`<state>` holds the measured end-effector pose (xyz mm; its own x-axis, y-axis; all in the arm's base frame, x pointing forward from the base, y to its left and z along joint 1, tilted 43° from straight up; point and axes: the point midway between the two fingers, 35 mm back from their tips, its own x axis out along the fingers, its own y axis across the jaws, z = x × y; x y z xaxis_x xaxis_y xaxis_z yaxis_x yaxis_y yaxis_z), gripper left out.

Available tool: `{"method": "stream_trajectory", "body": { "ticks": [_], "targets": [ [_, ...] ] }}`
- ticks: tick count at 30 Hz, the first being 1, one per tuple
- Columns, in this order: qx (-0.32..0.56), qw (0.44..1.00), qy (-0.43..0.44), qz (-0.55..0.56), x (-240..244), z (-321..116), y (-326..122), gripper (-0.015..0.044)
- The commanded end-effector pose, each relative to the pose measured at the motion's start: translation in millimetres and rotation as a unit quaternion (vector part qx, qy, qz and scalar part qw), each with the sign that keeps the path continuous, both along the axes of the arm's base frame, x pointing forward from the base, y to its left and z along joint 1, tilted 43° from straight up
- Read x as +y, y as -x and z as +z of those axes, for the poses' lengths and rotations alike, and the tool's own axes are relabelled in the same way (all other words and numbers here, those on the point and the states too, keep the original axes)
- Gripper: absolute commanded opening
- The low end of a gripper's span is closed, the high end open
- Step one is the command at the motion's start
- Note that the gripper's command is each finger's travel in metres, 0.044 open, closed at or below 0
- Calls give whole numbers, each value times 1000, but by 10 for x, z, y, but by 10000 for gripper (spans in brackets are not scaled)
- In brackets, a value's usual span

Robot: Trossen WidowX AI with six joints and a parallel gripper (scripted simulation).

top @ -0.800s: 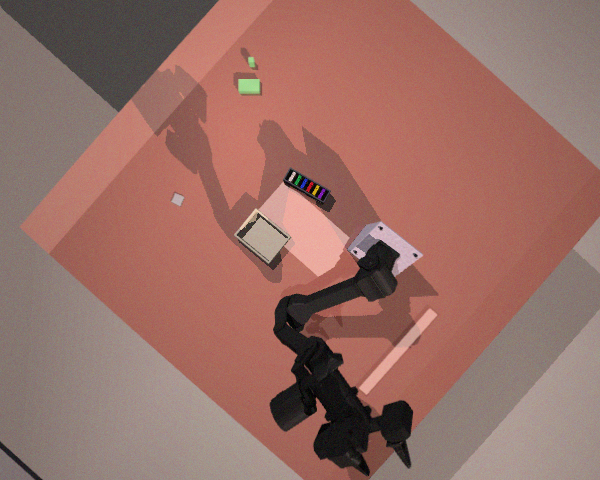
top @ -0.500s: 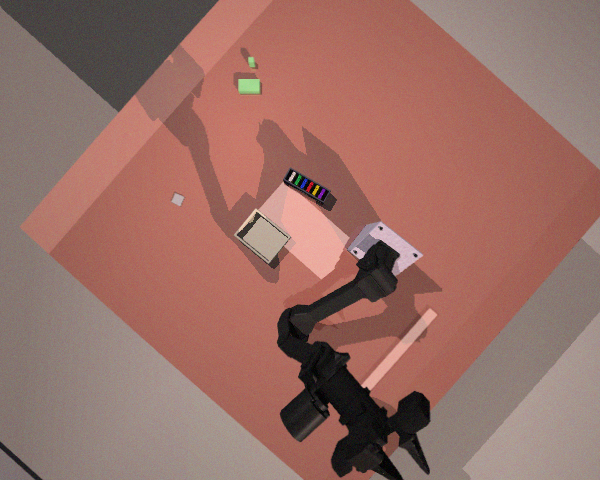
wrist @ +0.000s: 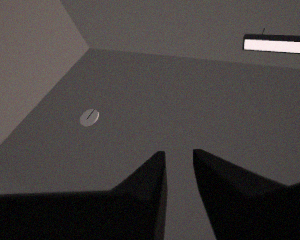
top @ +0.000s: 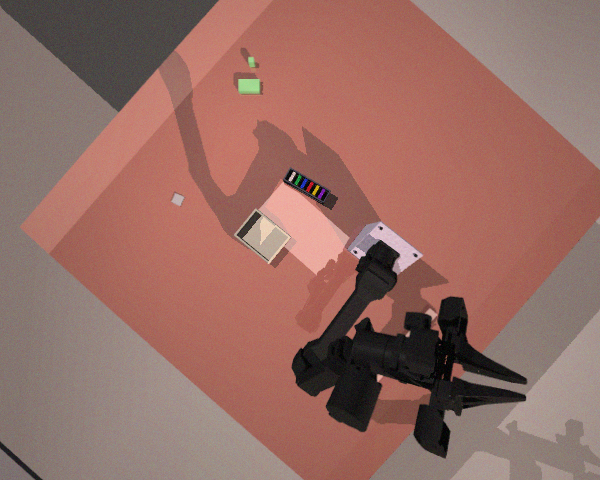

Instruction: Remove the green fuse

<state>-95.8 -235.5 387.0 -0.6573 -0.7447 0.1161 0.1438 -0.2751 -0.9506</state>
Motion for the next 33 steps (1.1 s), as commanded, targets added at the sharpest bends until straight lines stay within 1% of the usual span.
{"method": "stream_trajectory", "body": {
  "ticks": [1, 4, 8, 12, 16, 19, 25, 29, 33],
  "targets": [
    [33, 992, -88, 90, -409, -247, -349, 73],
    [62, 971, -158, 169, -693, -500, -703, 73],
    [98, 926, -240, 274, -948, -872, -1231, 73],
    [132, 864, -309, 375, -1056, -1269, -1793, 73],
    [163, 786, -369, 468, -1015, -1683, -2346, 73],
    [184, 723, -408, 526, -909, -1975, -2690, 73],
    [219, 566, -480, 633, -493, -2583, -3313, 73],
    [231, 444, -519, 693, -66, -2979, -3653, 73],
    [233, 312, -550, 739, 452, -3339, -3898, 73]
  ]
}}
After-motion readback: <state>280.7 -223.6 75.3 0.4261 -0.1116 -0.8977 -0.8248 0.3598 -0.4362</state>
